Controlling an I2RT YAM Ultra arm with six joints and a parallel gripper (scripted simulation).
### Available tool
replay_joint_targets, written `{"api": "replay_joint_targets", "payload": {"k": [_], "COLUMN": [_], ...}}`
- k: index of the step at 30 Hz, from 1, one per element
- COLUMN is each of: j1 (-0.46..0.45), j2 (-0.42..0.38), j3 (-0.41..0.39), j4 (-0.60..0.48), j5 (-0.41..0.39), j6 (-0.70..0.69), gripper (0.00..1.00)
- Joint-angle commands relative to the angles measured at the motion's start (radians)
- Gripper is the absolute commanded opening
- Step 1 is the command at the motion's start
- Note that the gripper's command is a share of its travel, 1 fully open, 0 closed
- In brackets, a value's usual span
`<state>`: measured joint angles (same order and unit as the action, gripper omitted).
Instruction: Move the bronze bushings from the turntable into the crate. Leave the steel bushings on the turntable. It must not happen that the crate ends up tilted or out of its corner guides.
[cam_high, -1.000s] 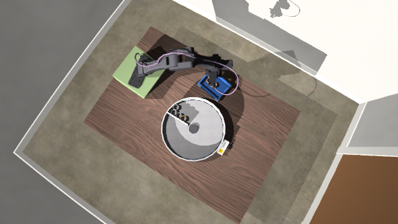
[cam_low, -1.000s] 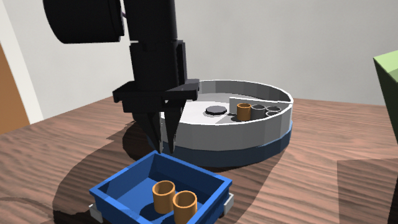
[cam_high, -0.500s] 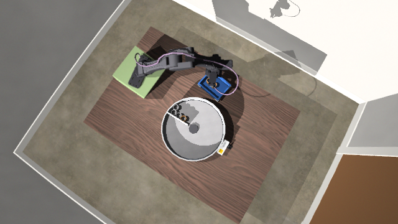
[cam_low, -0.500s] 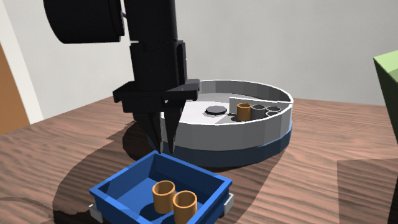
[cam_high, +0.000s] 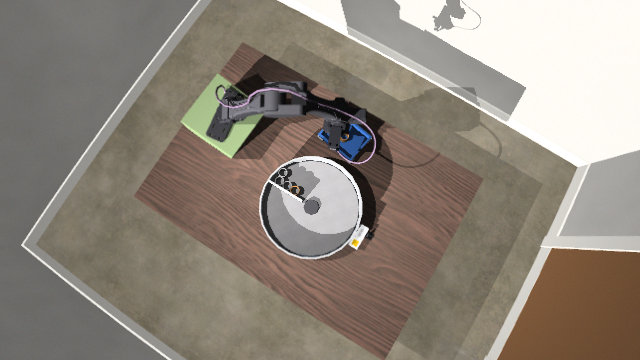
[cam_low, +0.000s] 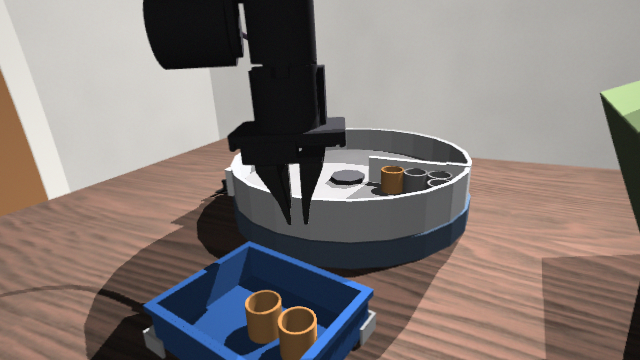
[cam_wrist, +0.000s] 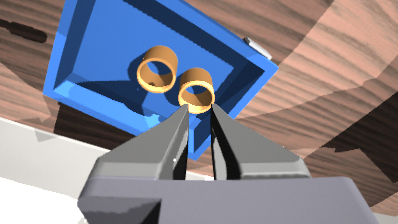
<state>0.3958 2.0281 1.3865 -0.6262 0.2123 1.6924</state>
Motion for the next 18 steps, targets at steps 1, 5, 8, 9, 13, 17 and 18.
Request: {"api": "replay_joint_targets", "payload": {"k": [1, 5, 8, 9, 13, 17, 18], "j1": [-0.050, -0.137, -0.219, -0.248, -0.306, -0.425, -0.452], "j2": [-0.073, -0.137, -0.185, -0.199, -0.222, -0.259, -0.264], "j3": [-0.067, -0.160, -0.226, -0.244, -0.274, -0.322, -0.329], "j4": [0.035, 0.075, 0.104, 0.113, 0.128, 0.154, 0.157], "j5": [-0.017, -0.041, -0.065, -0.074, -0.093, -0.139, -0.149], "j6": [-0.082, -0.185, -0.280, -0.313, -0.379, -0.515, -0.545], "gripper": [0.15, 0.15, 0.15, 0.15, 0.15, 0.15, 0.15]}}
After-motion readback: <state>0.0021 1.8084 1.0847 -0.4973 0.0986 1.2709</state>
